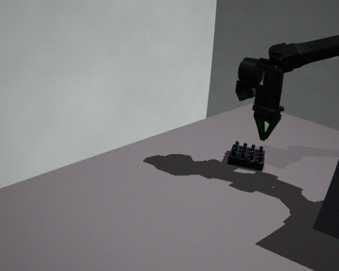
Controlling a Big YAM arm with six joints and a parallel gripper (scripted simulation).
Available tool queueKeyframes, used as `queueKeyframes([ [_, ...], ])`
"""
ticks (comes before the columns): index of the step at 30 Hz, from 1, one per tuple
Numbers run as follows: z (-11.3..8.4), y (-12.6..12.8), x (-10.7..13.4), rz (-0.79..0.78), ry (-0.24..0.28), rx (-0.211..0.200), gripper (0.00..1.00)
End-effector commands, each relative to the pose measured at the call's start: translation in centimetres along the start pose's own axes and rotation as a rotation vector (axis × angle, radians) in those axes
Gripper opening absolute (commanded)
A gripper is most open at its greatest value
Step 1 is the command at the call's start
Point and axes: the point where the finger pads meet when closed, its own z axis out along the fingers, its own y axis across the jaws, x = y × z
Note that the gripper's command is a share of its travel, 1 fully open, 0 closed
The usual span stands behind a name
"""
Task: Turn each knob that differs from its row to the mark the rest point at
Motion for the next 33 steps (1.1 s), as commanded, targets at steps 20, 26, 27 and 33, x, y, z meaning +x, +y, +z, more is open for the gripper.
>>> queueKeyframes([
  [20,-2.39,-0.71,-1.75,0.542,-0.043,-0.015,0.18],
  [26,-2.63,-0.64,-1.82,0.651,-0.047,-0.020,0.18],
  [27,-2.67,-0.64,-1.82,0.676,-0.048,-0.020,0.18],
  [33,-2.64,-0.68,-1.78,0.804,-0.044,-0.022,0.18],
])
